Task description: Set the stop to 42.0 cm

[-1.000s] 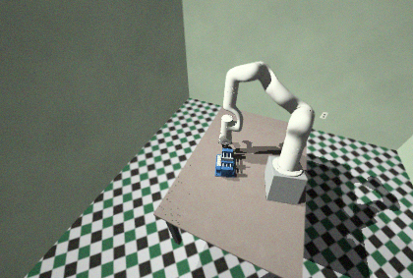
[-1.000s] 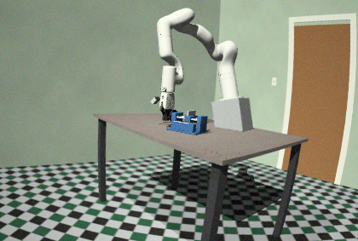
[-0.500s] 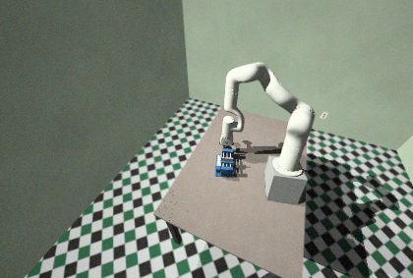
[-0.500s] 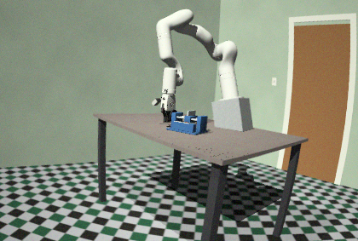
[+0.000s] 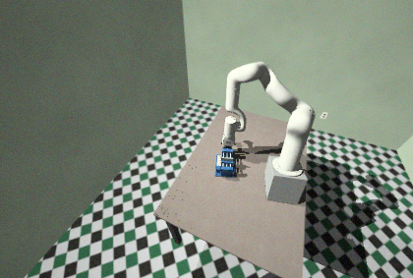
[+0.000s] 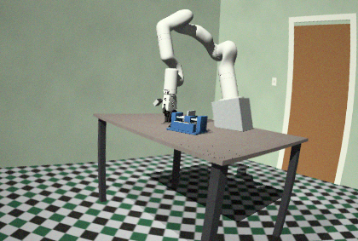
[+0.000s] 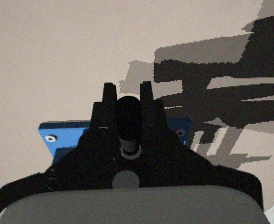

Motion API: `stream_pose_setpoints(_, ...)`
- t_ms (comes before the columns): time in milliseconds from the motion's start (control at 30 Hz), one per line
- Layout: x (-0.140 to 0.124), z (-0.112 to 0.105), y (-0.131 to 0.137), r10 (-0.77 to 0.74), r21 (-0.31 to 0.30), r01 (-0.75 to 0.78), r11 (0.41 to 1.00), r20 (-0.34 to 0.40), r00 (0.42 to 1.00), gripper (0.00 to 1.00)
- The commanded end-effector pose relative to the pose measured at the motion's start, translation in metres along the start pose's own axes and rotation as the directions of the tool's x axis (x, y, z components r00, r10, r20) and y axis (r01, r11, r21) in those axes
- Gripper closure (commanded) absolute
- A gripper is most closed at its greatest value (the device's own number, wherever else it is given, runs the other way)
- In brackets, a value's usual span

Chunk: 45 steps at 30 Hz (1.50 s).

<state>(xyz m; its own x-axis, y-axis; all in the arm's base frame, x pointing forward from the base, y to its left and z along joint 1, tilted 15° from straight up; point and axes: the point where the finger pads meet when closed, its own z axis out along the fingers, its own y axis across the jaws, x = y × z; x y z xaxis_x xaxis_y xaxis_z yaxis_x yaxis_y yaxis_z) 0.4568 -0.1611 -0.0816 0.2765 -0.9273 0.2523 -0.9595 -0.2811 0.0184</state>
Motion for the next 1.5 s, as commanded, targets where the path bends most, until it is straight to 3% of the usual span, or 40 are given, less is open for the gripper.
stream_pose_setpoints(0,0.0,-0.001,0.003,0.0,0.002,0.0,1.0,-0.001,1.0,0.94)
stream_pose_setpoints(467,0.0,-0.02,0.023,0.0,0.002,0.0,1.0,-0.001,1.0,0.94)
stream_pose_setpoints(1467,0.0,-0.04,0.02,0.0,0.002,0.0,1.0,-0.001,1.0,0.94)
